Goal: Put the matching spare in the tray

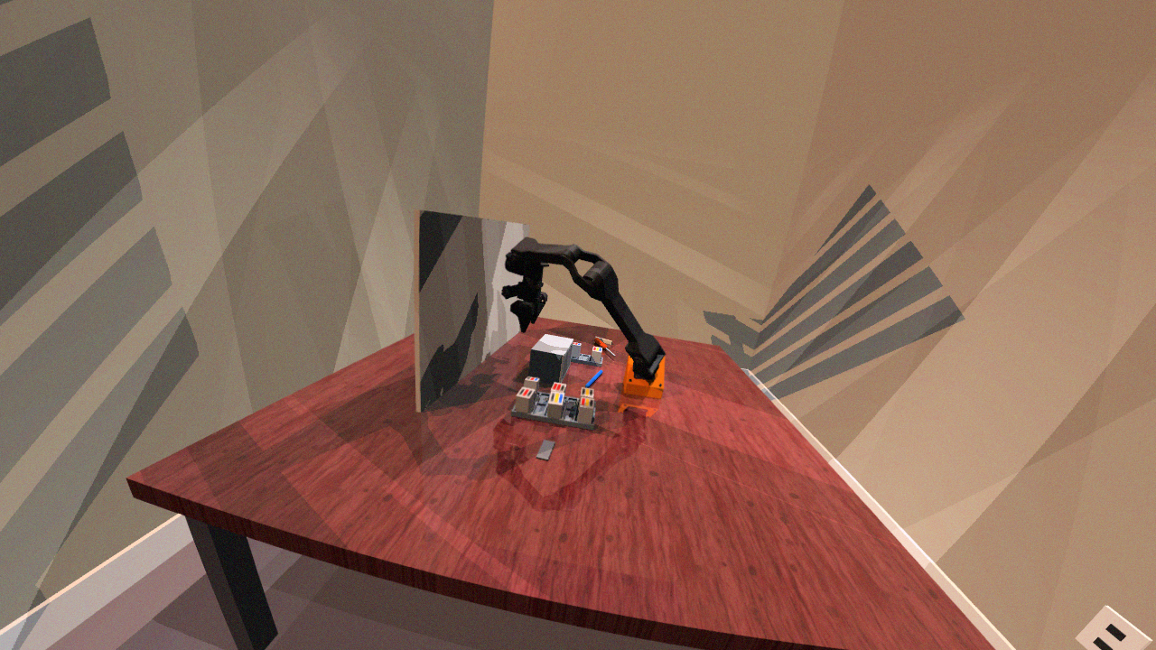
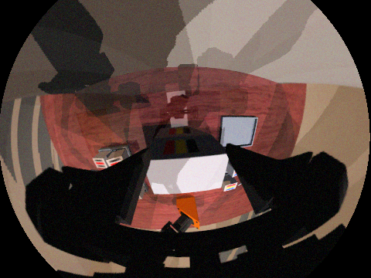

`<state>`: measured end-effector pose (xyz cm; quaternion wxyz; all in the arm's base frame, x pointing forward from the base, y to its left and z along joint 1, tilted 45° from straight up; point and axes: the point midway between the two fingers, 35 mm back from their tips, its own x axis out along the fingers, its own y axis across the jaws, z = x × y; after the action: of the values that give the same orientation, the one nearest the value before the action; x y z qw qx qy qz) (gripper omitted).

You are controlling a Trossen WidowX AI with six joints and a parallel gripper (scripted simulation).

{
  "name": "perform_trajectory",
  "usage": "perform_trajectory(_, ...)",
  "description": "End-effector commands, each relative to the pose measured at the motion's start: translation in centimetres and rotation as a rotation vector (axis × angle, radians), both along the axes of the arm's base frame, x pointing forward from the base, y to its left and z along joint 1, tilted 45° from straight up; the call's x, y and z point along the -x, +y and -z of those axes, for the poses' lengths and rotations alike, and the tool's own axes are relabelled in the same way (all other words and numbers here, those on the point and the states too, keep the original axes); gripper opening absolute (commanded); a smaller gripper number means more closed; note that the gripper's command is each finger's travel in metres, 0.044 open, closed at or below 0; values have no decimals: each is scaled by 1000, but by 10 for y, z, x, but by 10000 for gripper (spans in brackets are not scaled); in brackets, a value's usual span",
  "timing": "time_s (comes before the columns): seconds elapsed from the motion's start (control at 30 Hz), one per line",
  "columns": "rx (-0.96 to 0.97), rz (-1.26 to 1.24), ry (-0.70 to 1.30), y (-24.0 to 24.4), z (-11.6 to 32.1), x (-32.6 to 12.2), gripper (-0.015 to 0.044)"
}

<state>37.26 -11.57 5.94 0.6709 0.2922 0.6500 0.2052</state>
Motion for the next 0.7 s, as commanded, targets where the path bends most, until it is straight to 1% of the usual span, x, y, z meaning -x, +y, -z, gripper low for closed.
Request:
perform_trajectory(0.0,-23,-21,-5,5,-2,-2,440)
perform_trajectory(0.47,-21,-28,-12,7,-4,-1,440)
perform_trajectory(0.53,-12,-89,-72,18,-21,3,440)
perform_trajectory(0.67,17,-277,-251,53,-67,23,440)
